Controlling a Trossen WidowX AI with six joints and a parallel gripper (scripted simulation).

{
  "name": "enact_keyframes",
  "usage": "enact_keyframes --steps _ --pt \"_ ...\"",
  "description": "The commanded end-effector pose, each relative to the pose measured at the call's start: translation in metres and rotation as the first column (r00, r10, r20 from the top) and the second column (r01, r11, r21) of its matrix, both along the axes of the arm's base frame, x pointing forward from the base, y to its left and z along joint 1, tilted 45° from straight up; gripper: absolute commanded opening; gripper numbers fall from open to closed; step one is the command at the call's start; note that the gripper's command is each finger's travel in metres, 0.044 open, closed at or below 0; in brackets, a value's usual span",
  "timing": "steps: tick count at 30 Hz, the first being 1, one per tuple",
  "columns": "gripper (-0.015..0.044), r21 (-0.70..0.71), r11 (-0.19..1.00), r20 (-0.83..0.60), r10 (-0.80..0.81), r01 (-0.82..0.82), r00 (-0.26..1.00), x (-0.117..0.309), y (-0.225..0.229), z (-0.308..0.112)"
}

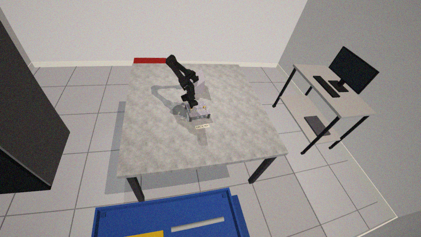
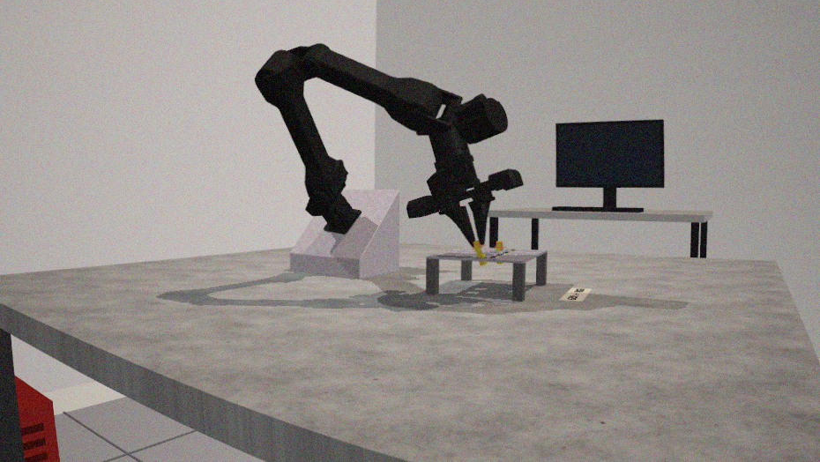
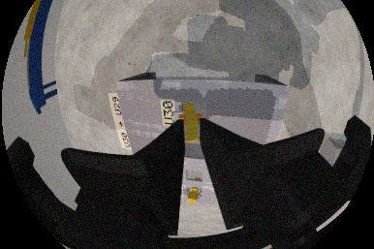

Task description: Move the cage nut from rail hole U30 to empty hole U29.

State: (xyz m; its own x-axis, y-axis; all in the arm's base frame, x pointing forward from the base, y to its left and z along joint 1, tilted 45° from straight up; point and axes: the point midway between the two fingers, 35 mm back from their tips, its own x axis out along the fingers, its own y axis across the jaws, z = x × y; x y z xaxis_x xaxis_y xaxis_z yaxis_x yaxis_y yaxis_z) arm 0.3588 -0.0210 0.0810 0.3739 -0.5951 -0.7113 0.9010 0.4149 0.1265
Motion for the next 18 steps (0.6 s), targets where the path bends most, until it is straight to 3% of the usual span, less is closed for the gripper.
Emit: enact_keyframes --steps 1,18 --pt "0.0029 -0.004 1.000 0.000 -0.010 0.010 1.000 0.0009 -0.0003 0.0009" --pt "0.0029 -0.009 1.000 -0.016 -0.027 0.027 0.999 0.0022 0.0000 0.0013"
